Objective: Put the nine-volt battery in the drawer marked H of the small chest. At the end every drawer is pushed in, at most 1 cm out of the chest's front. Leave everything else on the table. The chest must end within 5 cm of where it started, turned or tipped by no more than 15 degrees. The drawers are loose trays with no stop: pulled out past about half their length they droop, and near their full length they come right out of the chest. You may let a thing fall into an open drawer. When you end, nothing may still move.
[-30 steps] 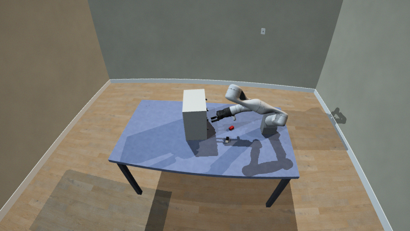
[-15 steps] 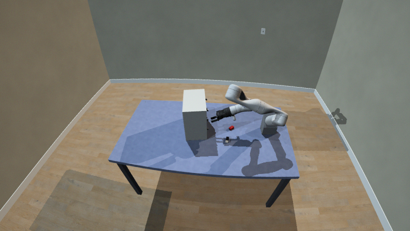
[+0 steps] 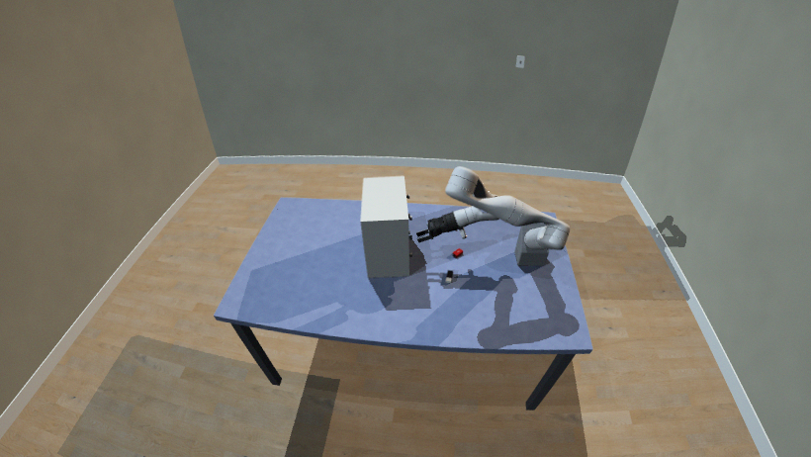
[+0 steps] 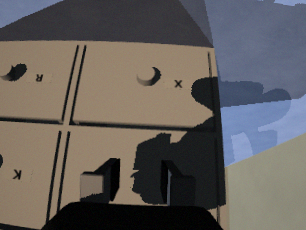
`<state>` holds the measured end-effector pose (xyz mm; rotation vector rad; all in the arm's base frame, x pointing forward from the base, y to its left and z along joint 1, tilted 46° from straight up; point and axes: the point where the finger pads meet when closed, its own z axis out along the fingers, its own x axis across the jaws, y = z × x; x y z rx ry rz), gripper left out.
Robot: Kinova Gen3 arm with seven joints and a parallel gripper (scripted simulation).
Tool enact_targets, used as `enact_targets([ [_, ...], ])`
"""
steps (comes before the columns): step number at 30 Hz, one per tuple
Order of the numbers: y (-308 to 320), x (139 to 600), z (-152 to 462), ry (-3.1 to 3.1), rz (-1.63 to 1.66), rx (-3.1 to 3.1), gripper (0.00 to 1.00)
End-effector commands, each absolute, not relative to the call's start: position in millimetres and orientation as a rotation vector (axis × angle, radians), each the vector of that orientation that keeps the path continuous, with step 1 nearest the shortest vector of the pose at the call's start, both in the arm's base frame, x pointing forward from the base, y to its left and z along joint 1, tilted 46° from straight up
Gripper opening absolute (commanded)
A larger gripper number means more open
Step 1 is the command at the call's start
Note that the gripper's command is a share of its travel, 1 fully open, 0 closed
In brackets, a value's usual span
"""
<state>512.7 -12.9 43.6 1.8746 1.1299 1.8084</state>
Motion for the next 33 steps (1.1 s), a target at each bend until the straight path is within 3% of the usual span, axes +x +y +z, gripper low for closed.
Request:
enact_targets([
  [1, -13, 515, 44, 1.127, 1.810, 1.877, 0.67],
  [33, -12, 546, 47, 1.127, 1.810, 1.877, 0.67],
])
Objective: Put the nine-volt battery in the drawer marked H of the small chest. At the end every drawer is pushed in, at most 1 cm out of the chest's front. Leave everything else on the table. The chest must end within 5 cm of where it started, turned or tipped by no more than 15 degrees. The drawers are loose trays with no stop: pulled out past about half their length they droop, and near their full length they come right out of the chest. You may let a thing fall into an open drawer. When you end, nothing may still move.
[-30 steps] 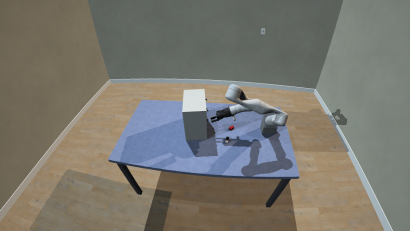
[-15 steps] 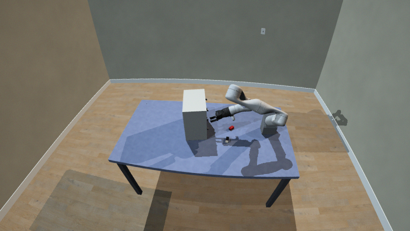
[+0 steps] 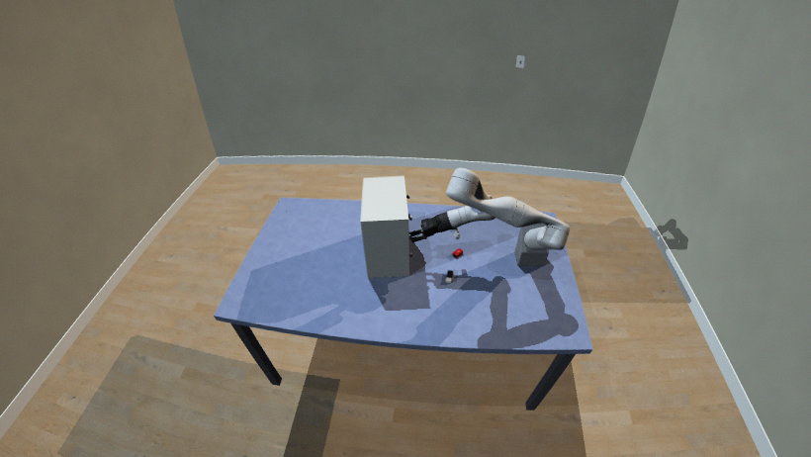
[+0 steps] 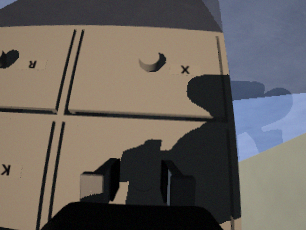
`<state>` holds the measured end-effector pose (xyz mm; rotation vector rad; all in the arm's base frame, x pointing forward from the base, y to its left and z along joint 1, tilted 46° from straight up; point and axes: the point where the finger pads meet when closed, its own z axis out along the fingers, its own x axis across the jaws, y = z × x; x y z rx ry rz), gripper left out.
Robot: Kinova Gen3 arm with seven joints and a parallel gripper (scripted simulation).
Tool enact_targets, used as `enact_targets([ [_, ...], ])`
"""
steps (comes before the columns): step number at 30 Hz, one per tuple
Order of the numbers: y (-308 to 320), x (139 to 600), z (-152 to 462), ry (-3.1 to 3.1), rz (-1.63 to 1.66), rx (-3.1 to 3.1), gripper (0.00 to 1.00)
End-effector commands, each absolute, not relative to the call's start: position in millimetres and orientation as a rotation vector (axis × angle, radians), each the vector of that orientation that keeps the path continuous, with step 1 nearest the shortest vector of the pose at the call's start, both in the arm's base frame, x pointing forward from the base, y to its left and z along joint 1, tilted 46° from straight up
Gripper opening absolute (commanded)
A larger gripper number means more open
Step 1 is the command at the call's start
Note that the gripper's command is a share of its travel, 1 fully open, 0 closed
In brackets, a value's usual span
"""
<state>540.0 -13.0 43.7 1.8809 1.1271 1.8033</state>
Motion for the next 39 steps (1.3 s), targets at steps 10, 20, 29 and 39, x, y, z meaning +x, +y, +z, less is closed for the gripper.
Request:
enact_targets([
  [10, -11.5, 550.1, 47.2, 1.127, 1.809, 1.877, 0.67],
  [20, -11.5, 550.1, 47.2, 1.127, 1.809, 1.877, 0.67],
  [29, -11.5, 550.1, 47.2, 1.127, 1.809, 1.877, 0.67],
  [39, -11.5, 550.1, 47.2, 1.127, 1.809, 1.877, 0.37],
])
